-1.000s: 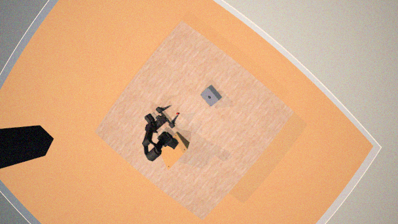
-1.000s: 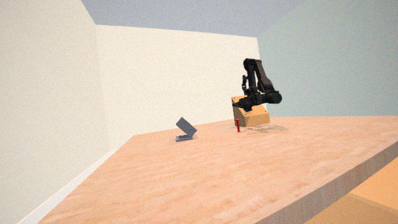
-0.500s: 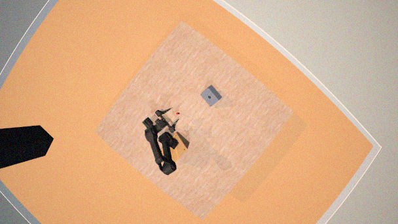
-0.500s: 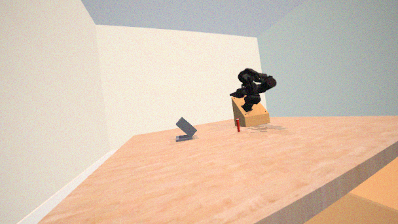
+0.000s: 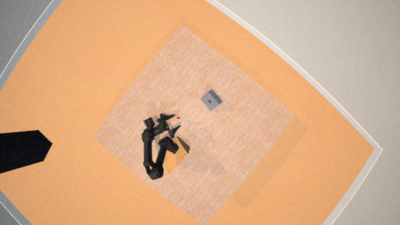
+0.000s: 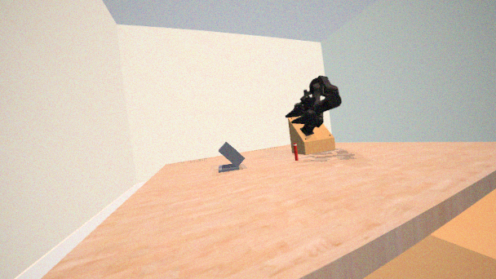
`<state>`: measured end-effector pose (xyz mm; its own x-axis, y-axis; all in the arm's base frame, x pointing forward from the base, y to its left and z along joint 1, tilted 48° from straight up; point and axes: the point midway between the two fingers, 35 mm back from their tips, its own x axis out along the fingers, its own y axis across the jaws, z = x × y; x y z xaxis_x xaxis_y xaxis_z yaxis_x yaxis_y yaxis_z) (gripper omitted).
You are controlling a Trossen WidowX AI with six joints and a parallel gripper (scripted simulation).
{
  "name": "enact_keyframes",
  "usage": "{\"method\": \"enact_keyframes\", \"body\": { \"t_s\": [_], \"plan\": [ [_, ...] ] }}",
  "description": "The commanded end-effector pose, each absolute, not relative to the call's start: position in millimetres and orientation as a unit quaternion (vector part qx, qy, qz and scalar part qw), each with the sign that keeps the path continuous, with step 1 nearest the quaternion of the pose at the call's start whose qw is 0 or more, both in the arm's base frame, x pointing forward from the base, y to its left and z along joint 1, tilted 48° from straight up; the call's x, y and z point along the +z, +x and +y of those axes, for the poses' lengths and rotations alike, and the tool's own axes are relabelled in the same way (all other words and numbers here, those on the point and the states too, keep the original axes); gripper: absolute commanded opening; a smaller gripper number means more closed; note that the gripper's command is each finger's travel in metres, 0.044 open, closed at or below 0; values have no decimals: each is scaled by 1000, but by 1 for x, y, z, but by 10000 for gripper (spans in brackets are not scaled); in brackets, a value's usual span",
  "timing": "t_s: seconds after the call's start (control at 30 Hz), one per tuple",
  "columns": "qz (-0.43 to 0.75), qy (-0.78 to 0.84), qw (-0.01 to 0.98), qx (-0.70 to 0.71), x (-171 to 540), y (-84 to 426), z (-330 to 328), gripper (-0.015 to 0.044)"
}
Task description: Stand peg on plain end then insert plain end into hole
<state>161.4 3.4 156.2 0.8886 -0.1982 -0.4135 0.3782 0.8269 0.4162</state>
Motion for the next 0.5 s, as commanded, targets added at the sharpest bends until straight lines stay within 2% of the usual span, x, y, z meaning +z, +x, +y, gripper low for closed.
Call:
{"method": "enact_keyframes", "body": {
  "t_s": [0.0, 0.47],
  "plan": [
    [224, 214, 938, -155, 150, 161, 5, 440],
    [420, 112, 890, -140, 121, 155, 13, 440]
  ]
}}
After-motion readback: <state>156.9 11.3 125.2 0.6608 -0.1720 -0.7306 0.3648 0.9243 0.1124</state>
